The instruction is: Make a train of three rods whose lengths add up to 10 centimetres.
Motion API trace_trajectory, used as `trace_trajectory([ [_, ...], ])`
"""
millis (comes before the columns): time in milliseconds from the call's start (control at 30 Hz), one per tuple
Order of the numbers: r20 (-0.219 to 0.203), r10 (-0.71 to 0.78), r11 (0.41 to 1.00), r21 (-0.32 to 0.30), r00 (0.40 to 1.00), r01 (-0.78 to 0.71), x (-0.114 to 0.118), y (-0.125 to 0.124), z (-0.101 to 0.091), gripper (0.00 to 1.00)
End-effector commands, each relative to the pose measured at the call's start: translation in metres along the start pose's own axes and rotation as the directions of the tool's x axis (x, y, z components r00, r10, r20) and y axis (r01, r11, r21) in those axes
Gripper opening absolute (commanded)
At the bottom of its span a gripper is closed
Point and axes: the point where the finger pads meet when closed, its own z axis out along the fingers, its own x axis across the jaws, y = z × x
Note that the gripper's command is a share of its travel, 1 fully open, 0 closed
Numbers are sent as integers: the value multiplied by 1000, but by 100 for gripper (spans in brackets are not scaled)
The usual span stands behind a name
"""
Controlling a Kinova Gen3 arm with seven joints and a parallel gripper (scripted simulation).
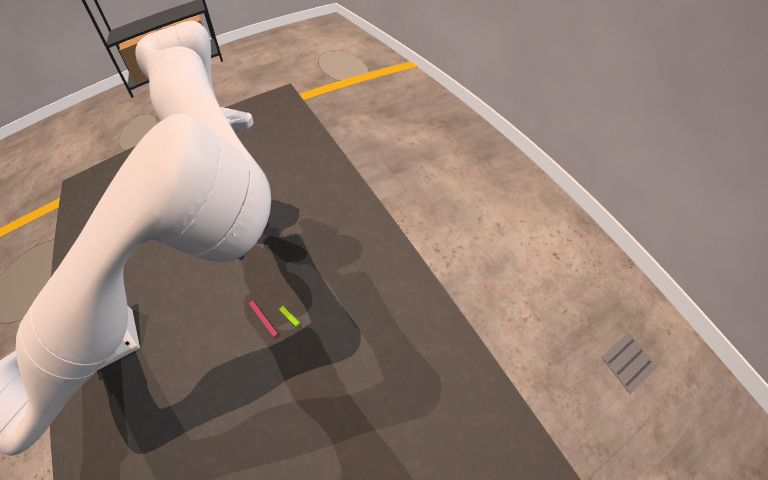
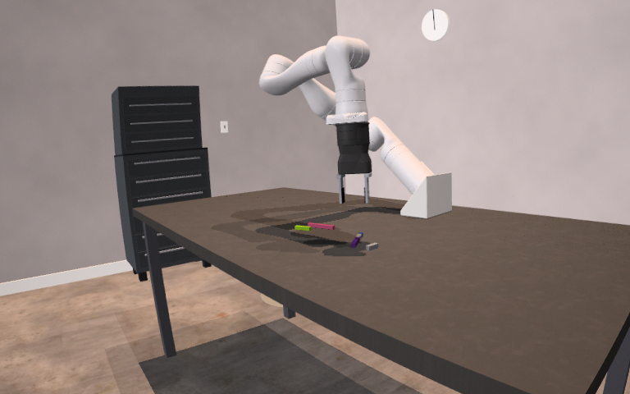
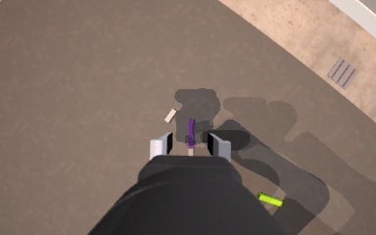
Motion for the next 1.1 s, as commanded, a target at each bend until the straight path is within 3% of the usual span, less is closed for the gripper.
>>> trace_trajectory([
  [0,-10,-3,1000,3,1000,3,3,1,-20,100],
  [100,-10,-3,1000,3,1000,3,3,1,-25,100],
  [500,0,-4,1000,11,1000,4,-1,-1,-82,100],
  [1067,-2,-6,1000,10,1000,6,-1,0,-86,100],
])
